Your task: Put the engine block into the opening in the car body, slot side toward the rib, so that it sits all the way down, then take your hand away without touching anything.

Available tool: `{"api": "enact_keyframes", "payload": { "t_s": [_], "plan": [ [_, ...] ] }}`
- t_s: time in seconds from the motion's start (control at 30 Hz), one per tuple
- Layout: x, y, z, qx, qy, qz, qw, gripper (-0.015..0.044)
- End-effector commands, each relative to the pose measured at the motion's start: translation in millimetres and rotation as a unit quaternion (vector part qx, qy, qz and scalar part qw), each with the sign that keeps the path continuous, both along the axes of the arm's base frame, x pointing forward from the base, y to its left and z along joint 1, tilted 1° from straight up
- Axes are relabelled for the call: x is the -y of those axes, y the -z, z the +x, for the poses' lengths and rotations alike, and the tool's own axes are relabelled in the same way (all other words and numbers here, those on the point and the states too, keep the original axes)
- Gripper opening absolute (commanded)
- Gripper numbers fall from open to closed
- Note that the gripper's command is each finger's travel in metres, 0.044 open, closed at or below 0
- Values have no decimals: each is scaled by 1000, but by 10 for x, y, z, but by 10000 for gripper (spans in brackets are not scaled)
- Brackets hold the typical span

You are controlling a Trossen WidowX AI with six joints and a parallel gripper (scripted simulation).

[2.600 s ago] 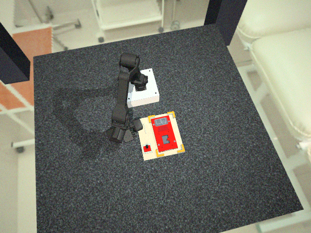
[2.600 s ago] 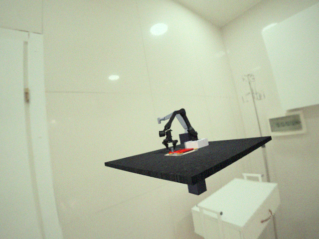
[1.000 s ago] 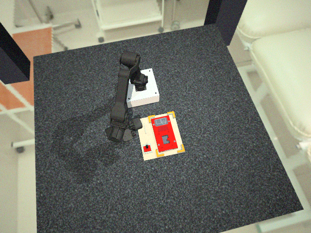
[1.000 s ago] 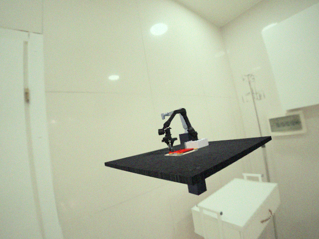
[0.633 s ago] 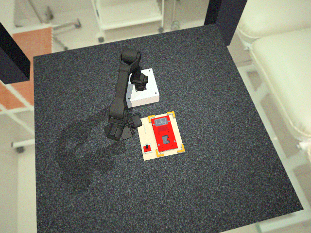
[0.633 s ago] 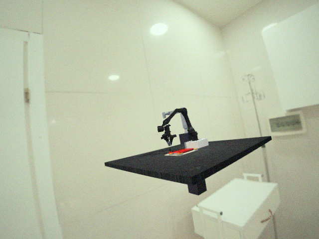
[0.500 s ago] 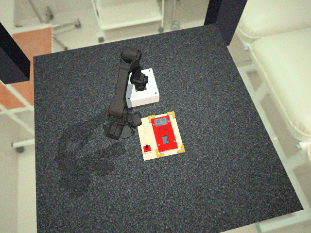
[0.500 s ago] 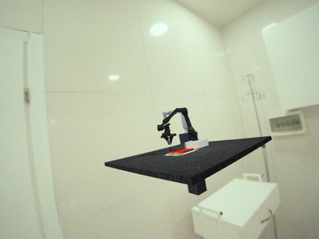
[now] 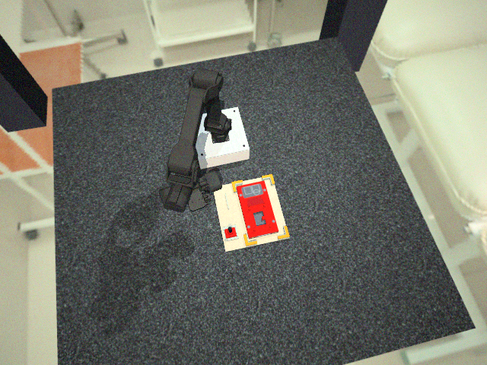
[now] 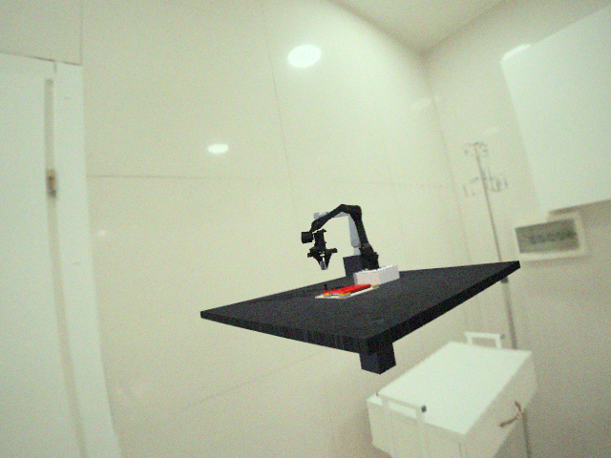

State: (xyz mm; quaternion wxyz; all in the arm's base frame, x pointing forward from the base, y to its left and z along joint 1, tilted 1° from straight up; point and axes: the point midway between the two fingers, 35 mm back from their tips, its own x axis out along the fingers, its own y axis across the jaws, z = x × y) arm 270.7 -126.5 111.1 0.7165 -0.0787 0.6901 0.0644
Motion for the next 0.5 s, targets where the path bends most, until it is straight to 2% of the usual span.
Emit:
{"api": "enact_keyframes", "payload": {
  "t_s": [0.0,0.13,0.47],
  "plan": [
    [2,-1,13,5,-2,0,1000,0],
    [3,213,6,5,-2,0,1000,0],
    [12,186,-10,26,-2,4,1000,0]
  ]
}}
